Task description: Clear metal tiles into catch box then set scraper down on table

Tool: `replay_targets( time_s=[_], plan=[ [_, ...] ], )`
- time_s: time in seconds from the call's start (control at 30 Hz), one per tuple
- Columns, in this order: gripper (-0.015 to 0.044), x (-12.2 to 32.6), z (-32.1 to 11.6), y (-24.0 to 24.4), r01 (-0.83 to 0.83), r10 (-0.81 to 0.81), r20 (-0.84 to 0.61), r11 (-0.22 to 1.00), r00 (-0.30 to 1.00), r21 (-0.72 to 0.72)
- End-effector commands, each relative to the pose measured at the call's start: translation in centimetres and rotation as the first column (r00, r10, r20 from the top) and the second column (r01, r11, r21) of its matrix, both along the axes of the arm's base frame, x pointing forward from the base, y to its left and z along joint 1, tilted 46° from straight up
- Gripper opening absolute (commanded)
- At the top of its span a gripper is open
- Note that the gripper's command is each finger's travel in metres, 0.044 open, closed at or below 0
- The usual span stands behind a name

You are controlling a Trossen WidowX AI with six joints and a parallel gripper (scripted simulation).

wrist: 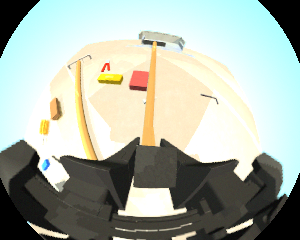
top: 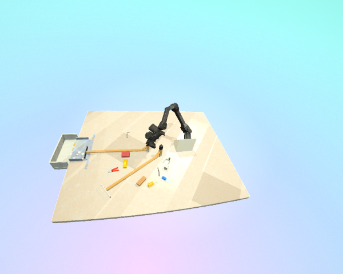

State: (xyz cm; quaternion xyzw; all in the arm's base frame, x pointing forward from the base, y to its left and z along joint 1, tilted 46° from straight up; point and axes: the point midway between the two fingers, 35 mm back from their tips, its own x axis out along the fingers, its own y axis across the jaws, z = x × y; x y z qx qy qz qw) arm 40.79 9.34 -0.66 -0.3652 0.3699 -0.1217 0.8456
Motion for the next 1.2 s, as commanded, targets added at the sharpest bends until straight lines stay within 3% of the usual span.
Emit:
replay_targets(
  time_s=[0.0,1.17],
  plan=[
    [0.0000,1.0,0.2,0.4,-0.006,0.006,0.005,1.000,1.000,0.005],
    [0.0000,5.9,0.4,1.3,-0.006,0.006,0.008,1.000,1.000,0.006]
  ],
)
